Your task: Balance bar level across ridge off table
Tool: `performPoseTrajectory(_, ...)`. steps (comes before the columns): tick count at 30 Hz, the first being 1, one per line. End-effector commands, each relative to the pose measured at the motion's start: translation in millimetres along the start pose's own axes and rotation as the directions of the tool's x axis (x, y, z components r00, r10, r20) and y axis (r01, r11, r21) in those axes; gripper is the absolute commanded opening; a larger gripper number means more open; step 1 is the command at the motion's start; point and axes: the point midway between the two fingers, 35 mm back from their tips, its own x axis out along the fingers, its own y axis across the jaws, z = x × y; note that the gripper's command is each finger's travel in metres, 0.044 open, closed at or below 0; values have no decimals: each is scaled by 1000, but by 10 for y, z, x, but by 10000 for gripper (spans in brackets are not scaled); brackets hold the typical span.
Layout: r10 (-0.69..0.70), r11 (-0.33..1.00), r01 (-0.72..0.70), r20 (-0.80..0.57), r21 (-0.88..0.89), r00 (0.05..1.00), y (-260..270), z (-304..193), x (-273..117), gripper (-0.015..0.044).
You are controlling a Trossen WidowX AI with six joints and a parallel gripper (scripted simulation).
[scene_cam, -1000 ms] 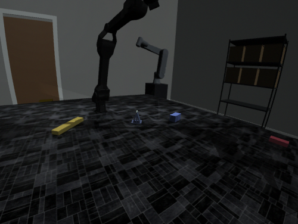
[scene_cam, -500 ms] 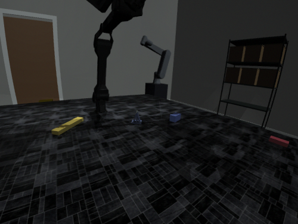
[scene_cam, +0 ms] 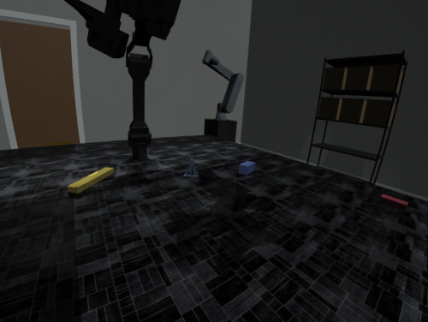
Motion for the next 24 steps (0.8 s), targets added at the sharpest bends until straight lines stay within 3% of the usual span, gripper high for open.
performPoseTrajectory(1, 68, 996, -69, 24, 57, 997, 255, -29, 96, 315)
performPoseTrajectory(13, 304, 903, -317, 91, 291, 948, 1083, -212, 269, 315)
performPoseTrajectory(24, 525, 679, -518, 149, 520, 838, 1862, -410, 222, 315)
